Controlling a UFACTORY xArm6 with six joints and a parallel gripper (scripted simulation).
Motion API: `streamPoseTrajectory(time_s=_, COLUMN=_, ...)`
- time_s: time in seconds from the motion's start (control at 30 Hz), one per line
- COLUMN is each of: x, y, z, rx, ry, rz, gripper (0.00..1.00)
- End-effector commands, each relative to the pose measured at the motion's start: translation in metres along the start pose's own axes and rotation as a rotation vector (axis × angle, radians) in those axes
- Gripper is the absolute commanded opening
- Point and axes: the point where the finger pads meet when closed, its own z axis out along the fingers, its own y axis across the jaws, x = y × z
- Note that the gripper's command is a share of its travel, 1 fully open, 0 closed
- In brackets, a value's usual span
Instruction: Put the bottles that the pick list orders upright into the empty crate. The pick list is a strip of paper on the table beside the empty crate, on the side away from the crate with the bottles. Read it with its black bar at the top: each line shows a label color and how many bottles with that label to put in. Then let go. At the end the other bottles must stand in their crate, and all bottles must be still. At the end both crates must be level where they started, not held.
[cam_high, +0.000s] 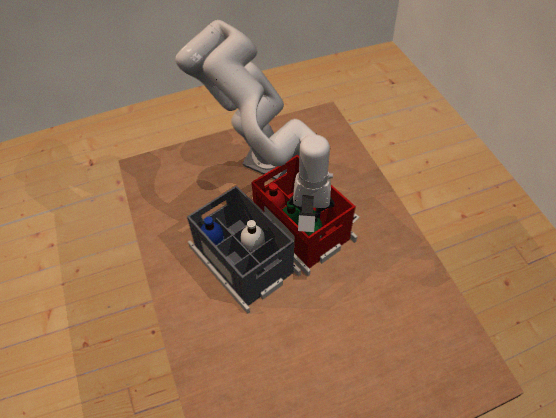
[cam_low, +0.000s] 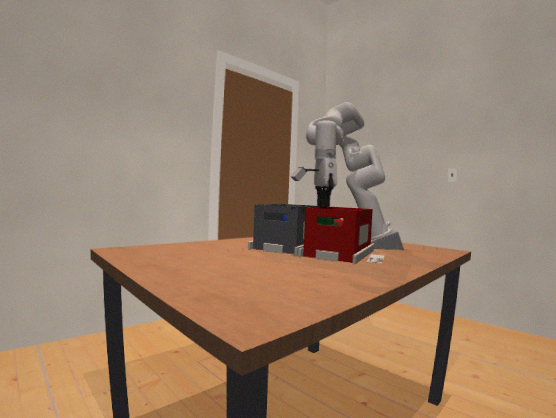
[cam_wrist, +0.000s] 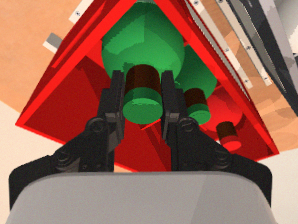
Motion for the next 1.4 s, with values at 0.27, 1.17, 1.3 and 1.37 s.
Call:
streamPoseTrajectory(time_s=0.27, x=0.001, y=-0.001, z=0.010, rx=0.003, ry=0.003, rz=0.001, gripper=0.00)
streamPoseTrajectory(time_s=1.17, x=0.001, y=-0.001, z=0.022, rx=0.003, ry=0.003, rz=0.001, gripper=0.00)
streamPoseTrajectory(time_s=1.3, x=0.001, y=-0.001, z=0.024, rx=0.003, ry=0.003, rz=0.001, gripper=0.00)
streamPoseTrajectory(time_s=1.37, x=0.001, y=-0.001, z=0.025, rx=0.003, ry=0.003, rz=0.001, gripper=0.00)
